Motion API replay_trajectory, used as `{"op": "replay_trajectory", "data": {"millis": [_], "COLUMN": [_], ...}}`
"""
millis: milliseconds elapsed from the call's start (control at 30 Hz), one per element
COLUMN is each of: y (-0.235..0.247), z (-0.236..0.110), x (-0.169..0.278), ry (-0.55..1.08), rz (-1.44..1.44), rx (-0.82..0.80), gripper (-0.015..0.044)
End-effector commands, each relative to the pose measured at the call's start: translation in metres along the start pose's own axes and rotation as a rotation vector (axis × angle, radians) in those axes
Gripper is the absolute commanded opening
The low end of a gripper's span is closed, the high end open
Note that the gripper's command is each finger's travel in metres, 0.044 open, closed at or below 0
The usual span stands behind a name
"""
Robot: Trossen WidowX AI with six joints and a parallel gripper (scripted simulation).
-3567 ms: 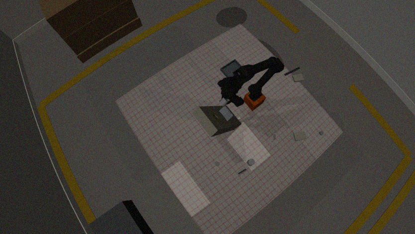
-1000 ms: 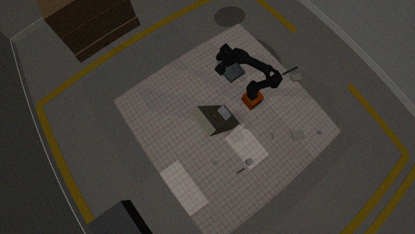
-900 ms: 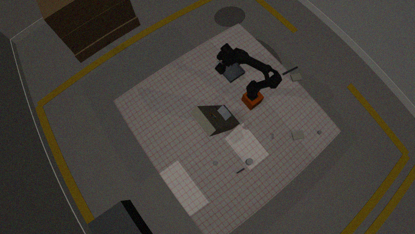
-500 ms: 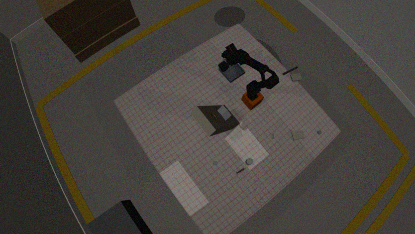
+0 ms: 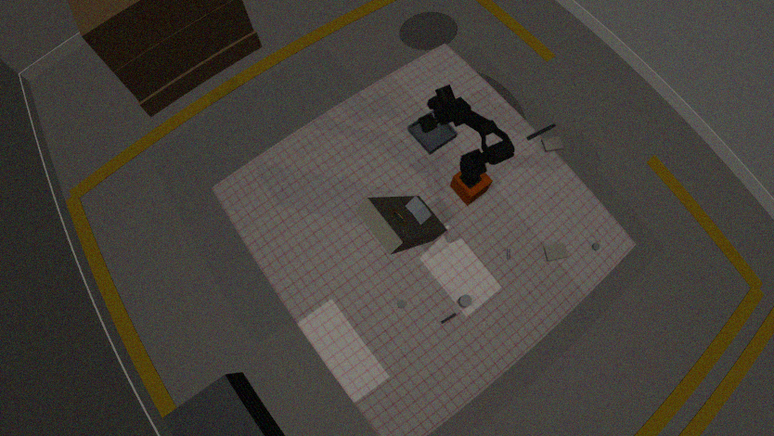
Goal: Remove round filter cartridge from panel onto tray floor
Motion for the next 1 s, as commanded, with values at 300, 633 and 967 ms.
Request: {"op": "replay_trajectory", "data": {"millis": [300,633,967], "y": [-0.006,-0.008,-0.008], "z": [0.034,0.065,0.066], "x": [0.015,0.036,0.038], "ry": [-0.007,-0.006,0.000], "rz": [0.013,0.013,0.008], "rx": [0.005,0.005,0.001], "gripper": [0.0000,0.0000,0.0131]}}
Point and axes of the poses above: the point midway between the two fingers, 35 mm back from their tips, its own z axis out along the fingers, its own y axis across the jaws, x = y × z, the point moved 5 cm from there along -z, back along the fingers, and after that the axes turned 7 degrees about z, right-handed, at the moved point
